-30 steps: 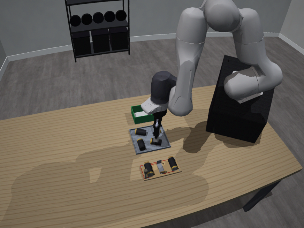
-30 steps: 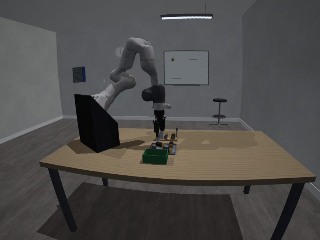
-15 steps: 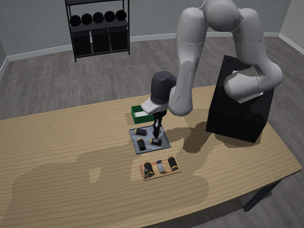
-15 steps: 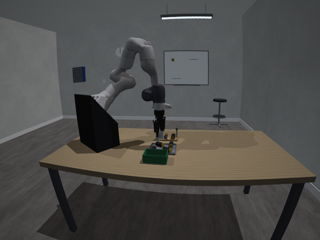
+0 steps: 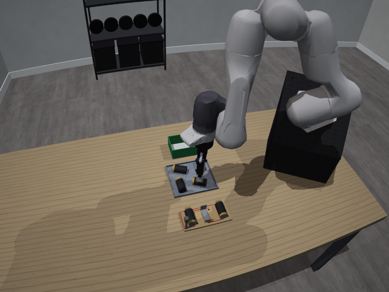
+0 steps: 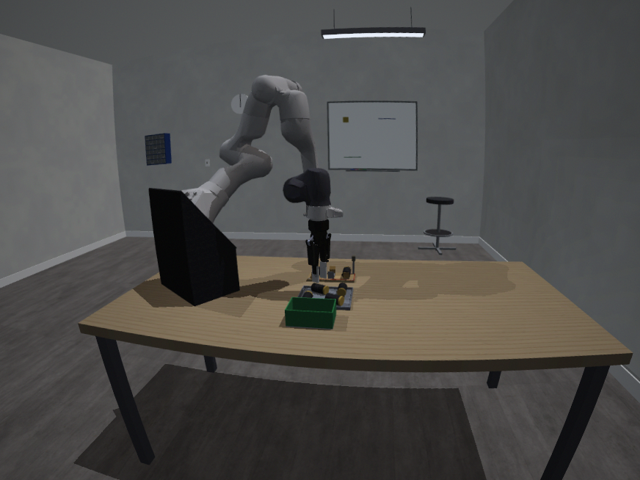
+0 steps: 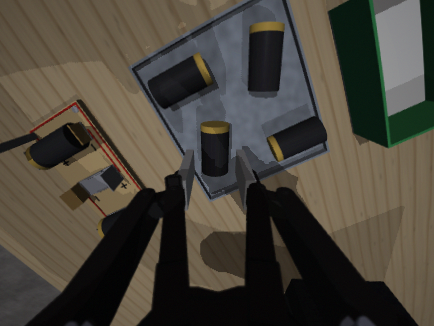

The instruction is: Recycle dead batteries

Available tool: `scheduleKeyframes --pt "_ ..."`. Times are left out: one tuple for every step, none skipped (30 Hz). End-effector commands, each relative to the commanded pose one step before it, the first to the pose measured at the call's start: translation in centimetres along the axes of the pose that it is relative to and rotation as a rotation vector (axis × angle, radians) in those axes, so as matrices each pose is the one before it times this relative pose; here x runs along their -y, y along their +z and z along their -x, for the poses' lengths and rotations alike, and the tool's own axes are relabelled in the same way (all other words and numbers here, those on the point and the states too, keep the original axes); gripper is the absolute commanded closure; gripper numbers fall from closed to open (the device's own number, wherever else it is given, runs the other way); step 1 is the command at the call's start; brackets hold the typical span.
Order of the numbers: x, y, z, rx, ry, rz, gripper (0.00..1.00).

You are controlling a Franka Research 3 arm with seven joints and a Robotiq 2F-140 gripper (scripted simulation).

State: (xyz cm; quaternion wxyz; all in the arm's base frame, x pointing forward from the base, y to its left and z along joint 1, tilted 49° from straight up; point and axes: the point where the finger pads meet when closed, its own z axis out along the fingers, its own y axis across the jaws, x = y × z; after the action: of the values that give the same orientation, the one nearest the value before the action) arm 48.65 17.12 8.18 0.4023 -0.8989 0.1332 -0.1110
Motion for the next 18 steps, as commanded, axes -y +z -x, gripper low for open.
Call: scheduleKeyframes --pt "-0.06 0.22 -0.001 -0.00249 -0.00329 -0.0007 0.71" --pt "0.0 0.273 0.0 0.0 -0.00001 0.0 0.71" --pt "0.0 0.365 0.0 0.0 -0.00002 0.0 0.71" --pt "0.0 0.433 0.0 0.0 0.0 0.0 0.71" --pt "0.0 0.465 0.0 0.0 0.00001 0.0 0.71" --pt "0.0 0.46 0.0 0.0 0.00001 0.0 0.71" --pt "0.0 0.418 0.0 0.0 0.0 0.0 0.71" --pt "0.0 0.346 0.0 0.0 0.0 0.0 0.71" --pt "0.0 0.255 0.0 0.00001 0.00002 0.0 0.71" --pt "0.0 0.155 0.0 0.0 -0.00002 0.0 0.71" --pt "0.0 0.067 0.0 0.0 -0.00002 0.0 0.71" --pt "0.0 0.011 0.0 0.0 0.0 0.0 0.71" --pt "0.0 0.0 0.0 0.0 0.0 0.0 0.71" --pt "0.0 0.0 0.0 0.0 0.0 0.0 0.71" --pt "0.0 0.0 0.0 0.0 0.0 0.0 0.71" --pt "0.0 0.0 0.0 0.0 0.0 0.0 0.71" --pt "0.0 0.007 0.0 0.0 0.0 0.0 0.71" --pt "0.0 0.039 0.0 0.0 0.00001 0.0 0.71"
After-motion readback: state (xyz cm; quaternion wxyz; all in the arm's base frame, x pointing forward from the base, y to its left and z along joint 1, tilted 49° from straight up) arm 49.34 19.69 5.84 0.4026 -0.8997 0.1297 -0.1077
